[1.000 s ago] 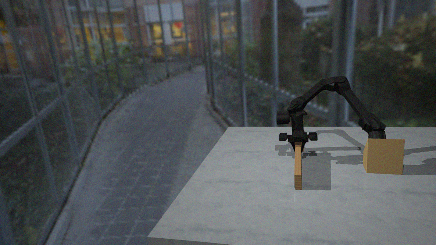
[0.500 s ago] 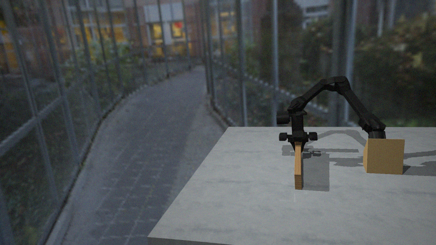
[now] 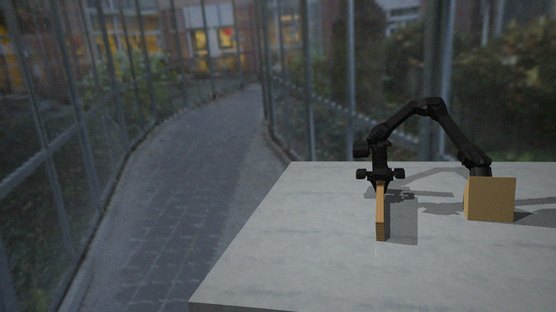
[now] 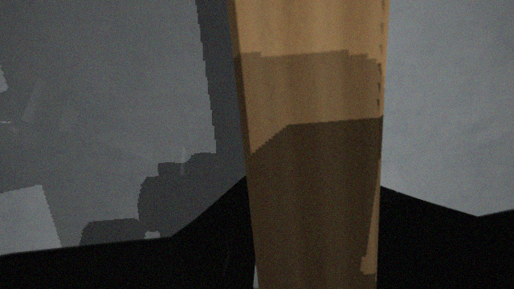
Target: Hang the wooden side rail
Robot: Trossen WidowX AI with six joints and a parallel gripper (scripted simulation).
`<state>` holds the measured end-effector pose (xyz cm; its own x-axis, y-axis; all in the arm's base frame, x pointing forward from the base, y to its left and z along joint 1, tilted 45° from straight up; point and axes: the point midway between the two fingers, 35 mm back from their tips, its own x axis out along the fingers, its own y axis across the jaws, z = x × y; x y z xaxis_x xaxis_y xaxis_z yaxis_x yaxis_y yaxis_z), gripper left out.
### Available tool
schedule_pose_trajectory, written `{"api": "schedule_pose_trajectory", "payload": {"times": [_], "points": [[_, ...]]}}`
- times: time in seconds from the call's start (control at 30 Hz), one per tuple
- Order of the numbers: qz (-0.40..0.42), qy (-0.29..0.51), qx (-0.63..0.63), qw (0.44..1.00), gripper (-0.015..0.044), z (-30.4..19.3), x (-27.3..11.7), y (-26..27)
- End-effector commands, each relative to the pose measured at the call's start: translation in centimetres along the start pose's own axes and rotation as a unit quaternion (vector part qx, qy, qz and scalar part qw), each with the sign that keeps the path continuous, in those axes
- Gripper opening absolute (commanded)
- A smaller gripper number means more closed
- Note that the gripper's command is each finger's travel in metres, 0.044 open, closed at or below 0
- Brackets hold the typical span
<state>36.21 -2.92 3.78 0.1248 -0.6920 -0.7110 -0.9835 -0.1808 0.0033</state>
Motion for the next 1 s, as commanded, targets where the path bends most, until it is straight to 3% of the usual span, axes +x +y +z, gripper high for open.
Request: {"api": "schedule_pose_trajectory", "payload": {"times": [0.0, 0.97], "points": [[-0.008, 0.001, 0.002, 1.0, 0.0, -0.23, -0.46, -0.16], [-0.008, 0.001, 0.002, 1.0, 0.0, -0.56, -0.66, -0.34]]}}
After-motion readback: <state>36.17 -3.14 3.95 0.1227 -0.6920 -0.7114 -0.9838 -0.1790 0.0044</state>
